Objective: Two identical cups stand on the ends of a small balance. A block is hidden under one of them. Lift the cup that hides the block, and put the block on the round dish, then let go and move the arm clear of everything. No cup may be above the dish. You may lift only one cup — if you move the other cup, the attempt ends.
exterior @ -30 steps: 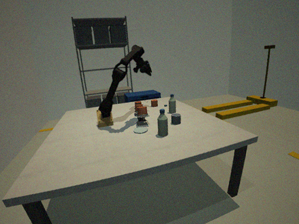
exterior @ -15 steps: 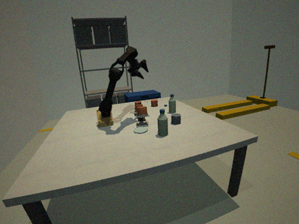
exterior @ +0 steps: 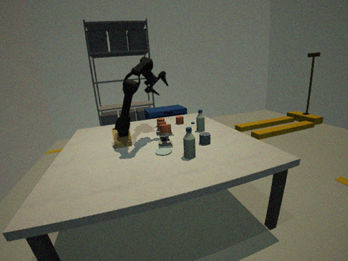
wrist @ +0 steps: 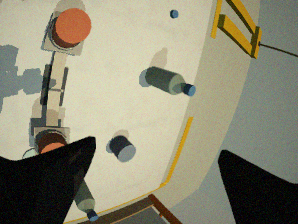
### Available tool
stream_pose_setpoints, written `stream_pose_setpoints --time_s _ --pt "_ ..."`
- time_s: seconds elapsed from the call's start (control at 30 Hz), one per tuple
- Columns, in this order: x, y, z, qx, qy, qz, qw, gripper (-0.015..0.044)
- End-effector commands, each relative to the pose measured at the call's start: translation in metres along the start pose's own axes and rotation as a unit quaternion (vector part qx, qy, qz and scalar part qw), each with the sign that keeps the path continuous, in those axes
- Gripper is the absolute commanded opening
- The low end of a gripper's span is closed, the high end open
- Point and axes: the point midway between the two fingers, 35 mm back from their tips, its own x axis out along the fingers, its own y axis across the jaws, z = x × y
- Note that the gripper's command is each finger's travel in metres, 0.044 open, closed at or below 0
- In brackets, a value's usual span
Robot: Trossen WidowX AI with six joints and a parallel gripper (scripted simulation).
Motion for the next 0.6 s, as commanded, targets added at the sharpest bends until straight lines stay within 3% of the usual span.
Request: stream_pose_setpoints --time_s 0.0,0.57 --pt "-0.004 0.014 0.000 0.070 -0.002 -0.001 0.998 0.0440" --pt "-0.012 0.069 0.003 0.351 0.001 -0.009 0.936 0.0440"
